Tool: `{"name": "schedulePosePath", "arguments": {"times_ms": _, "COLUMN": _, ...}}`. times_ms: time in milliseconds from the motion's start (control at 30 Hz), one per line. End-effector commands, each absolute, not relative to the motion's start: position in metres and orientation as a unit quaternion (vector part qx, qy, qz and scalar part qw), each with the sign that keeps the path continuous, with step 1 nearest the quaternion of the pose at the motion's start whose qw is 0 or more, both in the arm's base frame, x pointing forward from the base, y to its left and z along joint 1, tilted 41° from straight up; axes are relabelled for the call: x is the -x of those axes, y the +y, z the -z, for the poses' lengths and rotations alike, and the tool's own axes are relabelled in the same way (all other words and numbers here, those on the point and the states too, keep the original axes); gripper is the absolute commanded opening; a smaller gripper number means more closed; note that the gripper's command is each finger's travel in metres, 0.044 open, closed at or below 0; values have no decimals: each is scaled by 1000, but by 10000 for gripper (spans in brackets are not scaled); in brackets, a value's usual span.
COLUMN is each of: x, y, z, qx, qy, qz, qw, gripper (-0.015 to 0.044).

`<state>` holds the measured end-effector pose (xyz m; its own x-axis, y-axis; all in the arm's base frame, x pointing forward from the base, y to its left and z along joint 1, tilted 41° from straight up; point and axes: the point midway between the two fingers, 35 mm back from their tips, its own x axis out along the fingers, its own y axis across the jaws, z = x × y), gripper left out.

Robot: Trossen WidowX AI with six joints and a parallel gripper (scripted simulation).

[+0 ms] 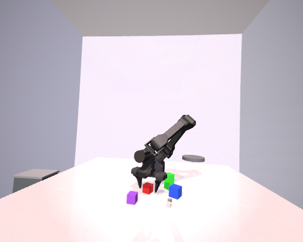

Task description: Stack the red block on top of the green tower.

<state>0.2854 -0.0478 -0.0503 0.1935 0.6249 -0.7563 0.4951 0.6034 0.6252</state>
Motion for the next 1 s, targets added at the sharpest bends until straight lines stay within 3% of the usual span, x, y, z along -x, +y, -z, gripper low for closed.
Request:
{"name": "schedulePosePath", "arguments": {"times_ms": 0, "x": -285, "y": -46, "z": 52, "qx": -446, "qy": 634, "qz": -51, "qw": 629, "gripper": 440}}
{"name": "schedulePosePath", "arguments": {"times_ms": 333, "x": -285, "y": -46, "z": 51, "qx": -446, "qy": 634, "qz": -51, "qw": 629, "gripper": 440}}
{"name": "schedulePosePath", "arguments": {"times_ms": 667, "x": -285, "y": -46, "z": 51, "qx": -446, "qy": 634, "qz": -51, "qw": 629, "gripper": 177}}
{"name": "schedulePosePath", "arguments": {"times_ms": 900, "x": -285, "y": -46, "z": 51, "qx": -446, "qy": 634, "qz": -51, "qw": 629, "gripper": 131}}
{"name": "schedulePosePath", "arguments": {"times_ms": 967, "x": -284, "y": -48, "z": 49, "qx": -446, "qy": 634, "qz": -51, "qw": 629, "gripper": 78}}
